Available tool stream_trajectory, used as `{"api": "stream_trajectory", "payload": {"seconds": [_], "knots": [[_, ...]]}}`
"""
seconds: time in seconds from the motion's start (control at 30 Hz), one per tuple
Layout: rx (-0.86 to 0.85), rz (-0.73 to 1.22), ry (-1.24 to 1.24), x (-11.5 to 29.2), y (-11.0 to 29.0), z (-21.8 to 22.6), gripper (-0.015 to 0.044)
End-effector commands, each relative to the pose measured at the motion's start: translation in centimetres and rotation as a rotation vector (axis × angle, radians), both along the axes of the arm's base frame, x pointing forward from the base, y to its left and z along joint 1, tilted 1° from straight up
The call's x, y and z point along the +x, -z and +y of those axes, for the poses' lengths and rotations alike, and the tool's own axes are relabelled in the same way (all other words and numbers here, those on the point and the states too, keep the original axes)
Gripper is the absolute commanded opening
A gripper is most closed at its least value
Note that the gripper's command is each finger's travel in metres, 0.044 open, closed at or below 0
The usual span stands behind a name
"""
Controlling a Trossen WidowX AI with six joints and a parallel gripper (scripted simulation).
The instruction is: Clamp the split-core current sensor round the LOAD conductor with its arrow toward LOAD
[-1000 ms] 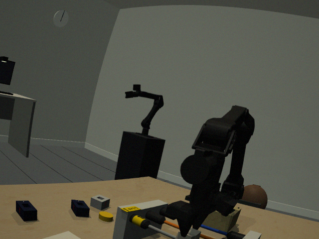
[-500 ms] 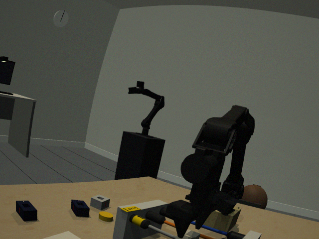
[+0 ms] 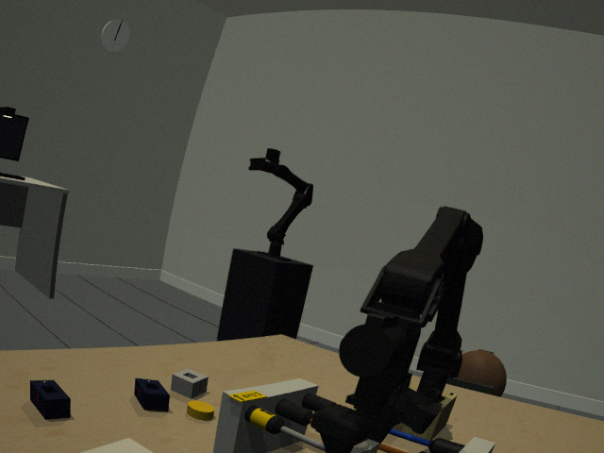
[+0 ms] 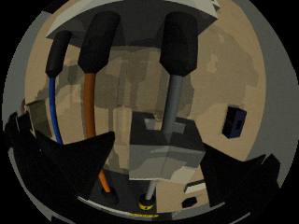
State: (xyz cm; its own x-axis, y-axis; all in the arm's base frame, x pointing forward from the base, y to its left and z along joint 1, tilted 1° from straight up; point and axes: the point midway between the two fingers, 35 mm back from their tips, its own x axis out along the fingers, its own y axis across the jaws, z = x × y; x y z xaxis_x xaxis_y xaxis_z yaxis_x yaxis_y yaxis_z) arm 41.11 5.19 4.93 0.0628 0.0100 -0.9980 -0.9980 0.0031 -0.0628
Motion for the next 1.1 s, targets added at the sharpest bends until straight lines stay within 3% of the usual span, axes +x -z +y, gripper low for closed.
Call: {"api": "stream_trajectory", "payload": {"seconds": [0.0,0.63,1.07], "knots": [[-0.001,-0.025,0.002,0.3,0.1,0.0,0.0440],[-0.001,-0.025,0.002,0.5,2.9,0.0,0.0440],[0.002,-0.024,-0.001,0.5,2.5,0.1,0.0353]]}}
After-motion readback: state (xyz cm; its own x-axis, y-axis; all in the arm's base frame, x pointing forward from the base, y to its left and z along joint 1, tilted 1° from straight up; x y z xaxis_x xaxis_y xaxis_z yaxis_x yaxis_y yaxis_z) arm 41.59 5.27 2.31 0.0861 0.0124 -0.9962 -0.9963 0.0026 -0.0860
